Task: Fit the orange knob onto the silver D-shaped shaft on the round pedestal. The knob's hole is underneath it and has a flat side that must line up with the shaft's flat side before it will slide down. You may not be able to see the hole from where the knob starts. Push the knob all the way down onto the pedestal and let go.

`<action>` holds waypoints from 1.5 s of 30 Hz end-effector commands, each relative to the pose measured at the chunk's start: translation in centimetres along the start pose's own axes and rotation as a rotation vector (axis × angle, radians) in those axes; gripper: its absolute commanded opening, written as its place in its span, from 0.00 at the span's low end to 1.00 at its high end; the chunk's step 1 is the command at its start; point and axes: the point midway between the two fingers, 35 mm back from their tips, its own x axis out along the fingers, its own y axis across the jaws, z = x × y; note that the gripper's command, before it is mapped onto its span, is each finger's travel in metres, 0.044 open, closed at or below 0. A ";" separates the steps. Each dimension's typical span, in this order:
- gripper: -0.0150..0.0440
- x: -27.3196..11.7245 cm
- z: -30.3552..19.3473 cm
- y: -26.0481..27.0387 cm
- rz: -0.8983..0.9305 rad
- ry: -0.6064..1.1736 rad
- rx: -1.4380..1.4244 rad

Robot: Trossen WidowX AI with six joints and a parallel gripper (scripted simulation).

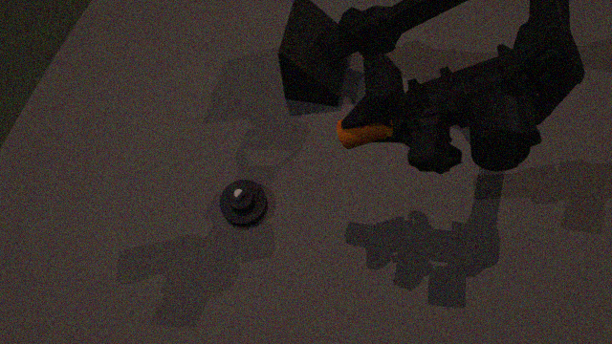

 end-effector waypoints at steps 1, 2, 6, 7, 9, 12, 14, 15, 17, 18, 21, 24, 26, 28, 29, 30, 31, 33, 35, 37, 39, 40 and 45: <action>0.25 -0.2 -0.1 -0.1 -0.044 -0.006 0.006; 0.25 -0.2 -0.1 0.0 -0.053 -0.006 0.006; 0.25 -0.2 -0.1 0.1 -0.096 -0.007 0.006; 0.25 -0.2 -0.1 0.1 -0.099 -0.007 0.006; 0.25 0.0 0.0 0.2 -0.062 0.001 -0.001; 0.25 0.0 0.0 0.2 -0.062 0.001 -0.001; 0.25 0.0 0.0 0.2 -0.062 0.001 -0.001; 0.25 0.0 0.0 0.2 -0.062 0.001 -0.001; 0.25 0.0 0.0 0.2 -0.062 0.001 -0.001; 0.25 0.0 0.0 0.2 -0.062 0.001 -0.001; 0.25 0.0 0.0 0.2 -0.062 0.001 -0.001; 0.25 0.0 0.0 0.2 -0.062 0.001 -0.001; 0.25 0.0 0.0 0.2 -0.062 0.001 -0.001; 0.25 0.0 0.0 0.2 -0.062 0.001 -0.001; 0.25 0.0 0.0 0.2 -0.062 0.001 -0.001; 0.25 0.0 0.0 0.2 -0.062 0.001 -0.001; 0.25 0.0 0.0 0.2 -0.062 0.001 -0.001; 0.25 0.0 0.0 0.2 -0.062 0.001 -0.001; 0.25 0.0 0.0 0.2 -0.062 0.001 -0.001; 0.25 0.0 0.0 0.2 -0.062 0.001 -0.001; 0.25 0.0 0.0 0.3 -0.070 -0.001 0.000; 0.25 0.1 0.0 0.4 -0.071 -0.002 0.002; 0.25 0.6 0.0 0.9 -0.010 -0.005 0.004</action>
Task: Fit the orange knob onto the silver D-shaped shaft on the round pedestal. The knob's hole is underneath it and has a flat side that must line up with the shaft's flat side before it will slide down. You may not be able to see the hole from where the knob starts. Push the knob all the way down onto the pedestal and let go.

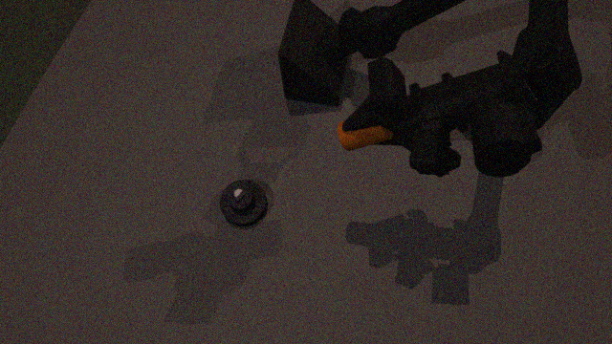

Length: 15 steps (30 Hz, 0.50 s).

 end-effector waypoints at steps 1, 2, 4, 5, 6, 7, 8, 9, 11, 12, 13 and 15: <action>0.25 0.5 0.0 0.3 0.050 -0.003 0.005; 0.25 0.6 0.0 0.4 0.073 -0.003 0.005; 0.25 1.0 0.0 0.7 0.126 -0.003 0.005; 0.25 1.2 0.0 0.9 0.154 -0.002 0.005; 0.25 1.3 0.0 1.0 0.181 -0.002 0.005; 0.25 1.5 0.0 1.2 0.209 -0.002 0.005; 0.25 1.7 0.0 1.3 0.235 -0.003 0.005; 0.25 1.8 0.0 1.5 0.261 -0.003 0.005; 0.25 2.2 0.0 1.7 0.312 -0.003 0.004; 0.25 2.3 0.0 1.8 0.337 -0.003 0.004; 0.25 2.5 0.0 2.0 0.361 -0.003 0.004; 0.25 2.8 0.0 2.2 0.411 -0.003 0.004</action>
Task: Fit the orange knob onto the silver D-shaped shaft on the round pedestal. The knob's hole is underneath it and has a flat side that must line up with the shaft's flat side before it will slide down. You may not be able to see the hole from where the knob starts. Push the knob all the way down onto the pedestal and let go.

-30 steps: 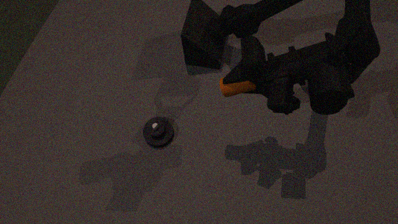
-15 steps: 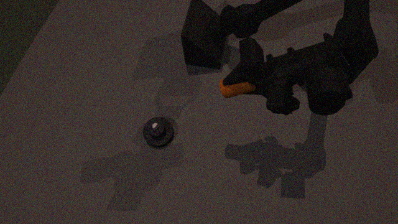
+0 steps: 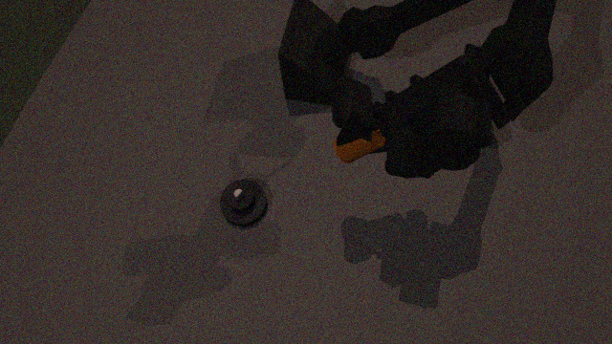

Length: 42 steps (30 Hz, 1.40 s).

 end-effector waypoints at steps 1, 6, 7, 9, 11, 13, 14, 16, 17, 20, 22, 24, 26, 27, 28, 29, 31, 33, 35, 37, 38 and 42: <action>0.25 0.9 -0.1 0.2 0.107 0.004 0.001; 0.25 1.9 -0.1 0.6 0.233 0.004 0.001; 0.25 2.1 -0.1 0.6 0.258 0.004 0.001; 0.25 2.5 -0.1 0.8 0.309 0.004 0.001; 0.25 2.9 -0.1 0.9 0.362 0.004 0.001; 0.25 3.4 -0.1 1.1 0.417 0.004 0.001; 0.25 3.6 -0.1 1.2 0.444 0.004 0.001; 0.25 4.0 -0.1 1.3 0.497 0.003 0.001; 0.25 4.3 -0.1 1.4 0.523 0.003 0.001; 0.25 4.9 -0.1 1.7 0.601 0.003 0.000; 0.25 5.3 -0.1 1.8 0.652 0.002 0.001; 0.25 5.5 -0.1 1.9 0.672 0.001 0.002; 0.25 5.9 0.0 2.1 0.671 0.001 0.002; 0.25 6.1 0.0 2.2 0.671 0.001 0.002; 0.25 6.4 0.1 2.4 0.670 0.001 0.002; 0.25 6.7 0.2 2.6 0.670 0.001 0.002; 0.25 7.5 0.3 3.1 0.669 0.001 0.002; 0.25 8.2 0.4 3.5 0.669 0.001 0.002; 0.25 9.0 0.6 4.0 0.669 0.001 0.002; 0.25 9.7 0.7 4.5 0.669 0.001 0.002; 0.25 10.1 0.7 4.8 0.669 0.001 0.002; 0.25 11.6 0.9 5.9 0.672 0.000 0.001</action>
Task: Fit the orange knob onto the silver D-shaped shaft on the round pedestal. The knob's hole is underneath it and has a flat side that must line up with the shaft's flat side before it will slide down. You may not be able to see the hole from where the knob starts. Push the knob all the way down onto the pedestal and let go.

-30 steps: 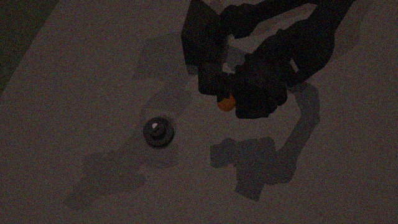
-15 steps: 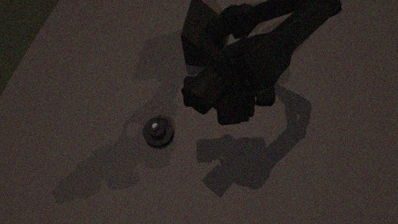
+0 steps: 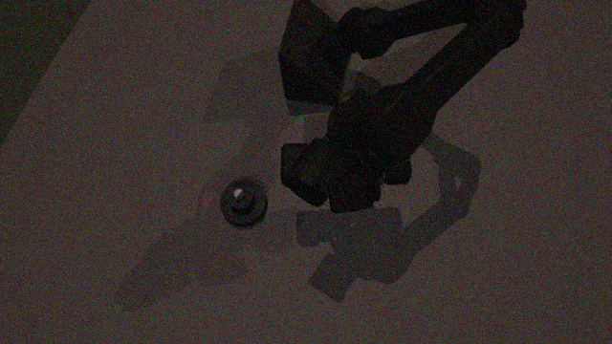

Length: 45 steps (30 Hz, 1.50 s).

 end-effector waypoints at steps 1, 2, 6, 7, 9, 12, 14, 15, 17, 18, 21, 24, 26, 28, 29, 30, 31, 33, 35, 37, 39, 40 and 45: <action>0.25 2.1 0.2 -0.1 0.007 -0.002 0.005; 0.25 2.5 0.2 -0.1 0.009 -0.002 0.004; 0.25 4.5 0.3 -0.1 0.014 -0.001 0.004; 0.25 5.0 0.3 -0.1 0.016 -0.001 0.003; 0.25 6.0 0.3 -0.1 0.020 -0.001 0.003; 0.25 7.3 0.4 0.0 0.027 0.000 0.002; 0.25 7.6 0.4 0.0 0.028 0.000 0.002; 0.25 7.6 0.4 0.0 0.028 0.000 0.002; 0.25 7.6 0.3 0.0 0.028 0.000 0.002; 0.25 7.6 0.3 0.0 0.028 0.000 0.002; 0.25 7.6 0.3 0.0 0.028 0.000 0.002; 0.39 7.5 0.3 0.0 0.025 0.003 -0.001; 0.48 7.5 0.3 0.0 0.025 0.003 -0.001; 0.57 7.5 0.3 0.0 0.025 0.003 -0.001; 0.61 7.5 0.3 0.0 0.025 0.003 -0.001; 0.65 7.5 0.3 0.0 0.025 0.003 -0.001; 0.66 7.5 0.3 0.0 0.025 0.003 -0.001; 0.66 7.5 0.3 0.0 0.025 0.003 -0.001; 0.66 7.5 0.3 0.0 0.025 0.003 -0.001; 0.66 7.5 0.3 0.0 0.025 0.003 -0.001; 0.66 7.5 0.3 0.0 0.025 0.003 -0.001; 0.66 7.5 0.3 0.0 0.025 0.003 -0.001; 0.66 7.5 0.3 0.0 0.025 0.003 -0.001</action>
